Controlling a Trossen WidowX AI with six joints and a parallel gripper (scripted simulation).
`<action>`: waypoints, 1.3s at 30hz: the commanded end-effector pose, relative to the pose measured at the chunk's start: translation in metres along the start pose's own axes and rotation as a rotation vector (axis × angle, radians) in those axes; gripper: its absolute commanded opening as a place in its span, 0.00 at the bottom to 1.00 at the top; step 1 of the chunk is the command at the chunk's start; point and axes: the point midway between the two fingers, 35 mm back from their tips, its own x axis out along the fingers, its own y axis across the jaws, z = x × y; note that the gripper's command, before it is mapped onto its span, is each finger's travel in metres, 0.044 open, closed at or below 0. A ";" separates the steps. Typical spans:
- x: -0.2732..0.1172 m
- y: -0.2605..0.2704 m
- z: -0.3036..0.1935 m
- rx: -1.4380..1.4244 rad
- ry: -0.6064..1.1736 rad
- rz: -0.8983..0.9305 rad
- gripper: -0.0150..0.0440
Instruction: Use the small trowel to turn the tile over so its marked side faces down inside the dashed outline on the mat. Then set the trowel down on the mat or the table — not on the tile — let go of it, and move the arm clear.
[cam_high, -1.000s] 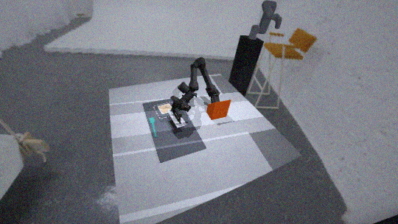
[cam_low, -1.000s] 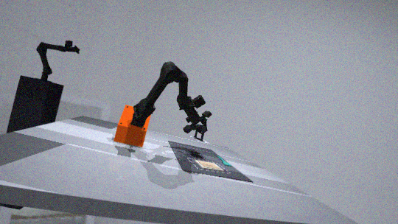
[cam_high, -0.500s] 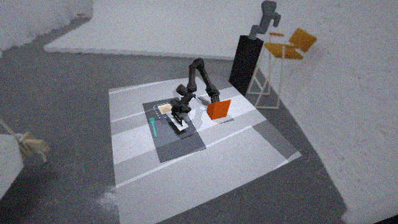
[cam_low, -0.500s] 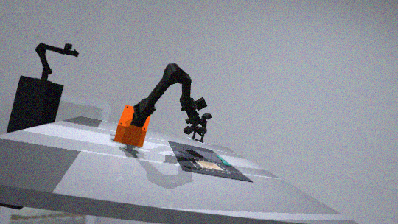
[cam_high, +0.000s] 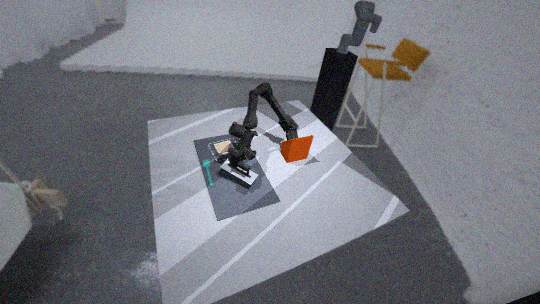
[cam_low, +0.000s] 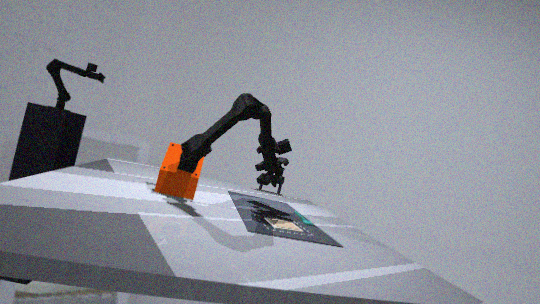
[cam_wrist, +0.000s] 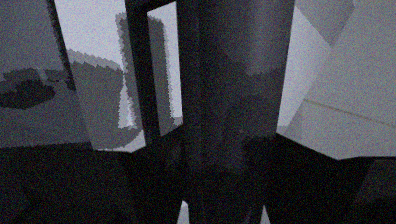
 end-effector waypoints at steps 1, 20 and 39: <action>0.010 -0.015 0.006 -0.104 -0.082 -0.009 0.25; 0.050 -0.039 0.045 -0.476 -0.448 -0.034 0.25; 0.068 -0.046 0.086 -0.747 -0.823 -0.170 0.25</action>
